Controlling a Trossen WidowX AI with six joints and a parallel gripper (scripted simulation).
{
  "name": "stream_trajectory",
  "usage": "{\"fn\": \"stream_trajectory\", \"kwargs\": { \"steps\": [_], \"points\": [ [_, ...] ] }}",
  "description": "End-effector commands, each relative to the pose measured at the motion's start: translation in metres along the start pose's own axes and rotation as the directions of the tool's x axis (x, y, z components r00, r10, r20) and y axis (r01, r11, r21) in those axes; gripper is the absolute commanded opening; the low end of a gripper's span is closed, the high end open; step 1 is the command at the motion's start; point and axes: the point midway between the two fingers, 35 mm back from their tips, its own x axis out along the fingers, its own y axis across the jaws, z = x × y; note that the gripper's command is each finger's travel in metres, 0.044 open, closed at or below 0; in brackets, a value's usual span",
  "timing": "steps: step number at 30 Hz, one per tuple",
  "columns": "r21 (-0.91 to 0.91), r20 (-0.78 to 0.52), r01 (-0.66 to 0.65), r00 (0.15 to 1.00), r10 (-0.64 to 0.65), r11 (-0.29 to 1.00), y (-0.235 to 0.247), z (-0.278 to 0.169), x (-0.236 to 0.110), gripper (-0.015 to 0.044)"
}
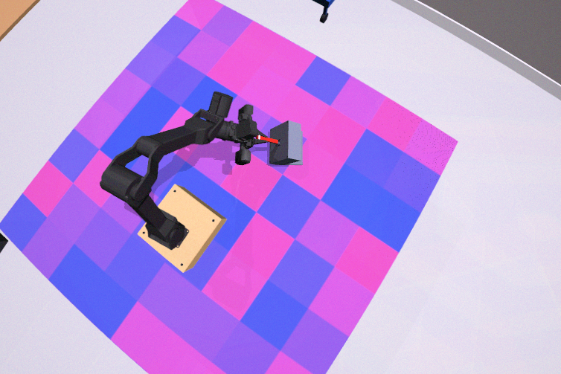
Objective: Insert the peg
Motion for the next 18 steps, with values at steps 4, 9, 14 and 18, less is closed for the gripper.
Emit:
{"fn": "stream_trajectory", "kwargs": {
  "steps": [4, 9, 14, 18],
  "points": [
    [-0.001, -0.001, 0.000, 1.000, 0.000, 1.000, -0.0001, -0.0021, 0.0021, 0.0000],
    [-0.001, -0.001, 0.000, 1.000, 0.000, 1.000, -0.0002, -0.0028, 0.0039, 0.0000],
    [-0.001, -0.001, 0.000, 1.000, 0.000, 1.000, -0.0001, -0.0028, 0.0062, 0.0000],
    [-0.001, -0.001, 0.000, 1.000, 0.000, 1.000, 0.0000, -0.0027, 0.0076, 0.0000]
  ]
}}
